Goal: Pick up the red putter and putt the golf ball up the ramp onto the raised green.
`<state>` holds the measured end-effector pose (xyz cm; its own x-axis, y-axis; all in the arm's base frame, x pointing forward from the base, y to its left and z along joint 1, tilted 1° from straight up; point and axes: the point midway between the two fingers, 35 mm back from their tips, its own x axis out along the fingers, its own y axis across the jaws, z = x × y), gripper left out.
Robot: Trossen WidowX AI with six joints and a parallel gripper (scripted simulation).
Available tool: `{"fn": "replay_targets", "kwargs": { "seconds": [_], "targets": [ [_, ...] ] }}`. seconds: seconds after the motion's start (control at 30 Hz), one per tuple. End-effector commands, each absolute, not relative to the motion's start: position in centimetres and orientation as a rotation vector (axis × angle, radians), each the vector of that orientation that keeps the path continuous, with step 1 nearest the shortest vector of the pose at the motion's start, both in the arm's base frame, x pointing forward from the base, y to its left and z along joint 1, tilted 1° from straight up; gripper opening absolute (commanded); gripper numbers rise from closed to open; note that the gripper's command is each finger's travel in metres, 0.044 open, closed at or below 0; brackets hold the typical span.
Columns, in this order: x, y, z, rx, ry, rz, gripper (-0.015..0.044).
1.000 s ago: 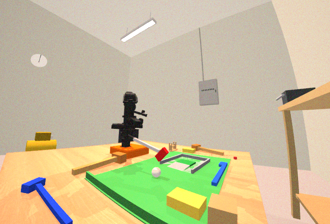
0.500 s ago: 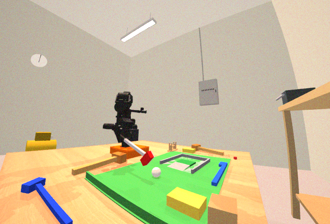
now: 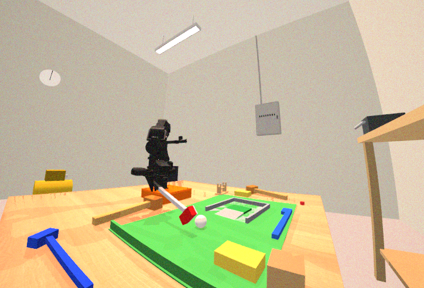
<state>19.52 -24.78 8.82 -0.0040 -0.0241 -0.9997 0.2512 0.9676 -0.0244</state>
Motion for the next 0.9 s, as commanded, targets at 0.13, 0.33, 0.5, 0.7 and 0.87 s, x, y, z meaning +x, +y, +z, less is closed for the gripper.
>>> {"fn": "replay_targets", "kwargs": {
  "seconds": [0.13,0.33,0.5,0.7,0.87],
  "targets": [
    [19.6,-24.9,7.6,0.18,1.56,-0.226,0.0],
    [19.5,-25.0,6.6,0.18,1.56,-0.226,0.0],
    [19.5,-24.8,6.5,0.182,1.564,-0.219,0.0],
    [19.5,-24.8,6.5,0.182,1.564,-0.219,0.0],
    [19.4,-25.4,6.5,0.181,1.563,-0.22,0.0]
  ]
}}
